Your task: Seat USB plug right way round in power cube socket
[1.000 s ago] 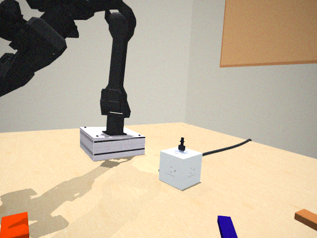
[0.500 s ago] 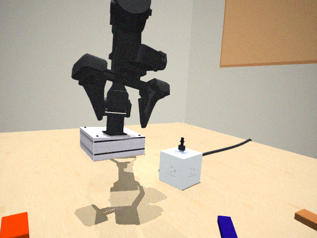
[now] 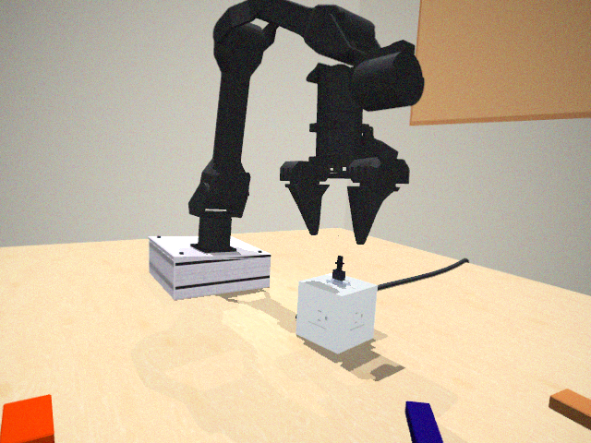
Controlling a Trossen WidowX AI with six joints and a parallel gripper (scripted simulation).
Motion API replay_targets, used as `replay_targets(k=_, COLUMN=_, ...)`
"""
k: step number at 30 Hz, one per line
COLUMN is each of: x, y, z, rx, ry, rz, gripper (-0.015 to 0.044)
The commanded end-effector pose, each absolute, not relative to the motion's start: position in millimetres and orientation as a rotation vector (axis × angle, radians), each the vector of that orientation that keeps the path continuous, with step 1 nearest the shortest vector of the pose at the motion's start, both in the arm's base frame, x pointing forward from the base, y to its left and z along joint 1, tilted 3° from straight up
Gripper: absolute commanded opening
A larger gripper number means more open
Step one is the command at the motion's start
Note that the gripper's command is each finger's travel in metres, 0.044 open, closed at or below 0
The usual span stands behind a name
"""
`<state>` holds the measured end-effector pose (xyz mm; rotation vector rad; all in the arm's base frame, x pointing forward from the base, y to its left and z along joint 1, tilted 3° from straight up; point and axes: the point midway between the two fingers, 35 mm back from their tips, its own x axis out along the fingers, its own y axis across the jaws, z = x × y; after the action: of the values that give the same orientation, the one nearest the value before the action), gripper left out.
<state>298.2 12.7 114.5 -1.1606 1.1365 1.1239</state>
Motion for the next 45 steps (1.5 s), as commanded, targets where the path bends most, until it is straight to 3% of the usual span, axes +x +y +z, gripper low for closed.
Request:
replay_targets(k=1, x=290.9, y=32.6, z=112.3, rx=-1.285, ry=1.067, rz=1.319, gripper=0.0440)
replay_targets(k=45, x=292.7, y=33.6, z=82.3, rx=-1.285, ry=1.067, rz=1.319, gripper=0.0440)
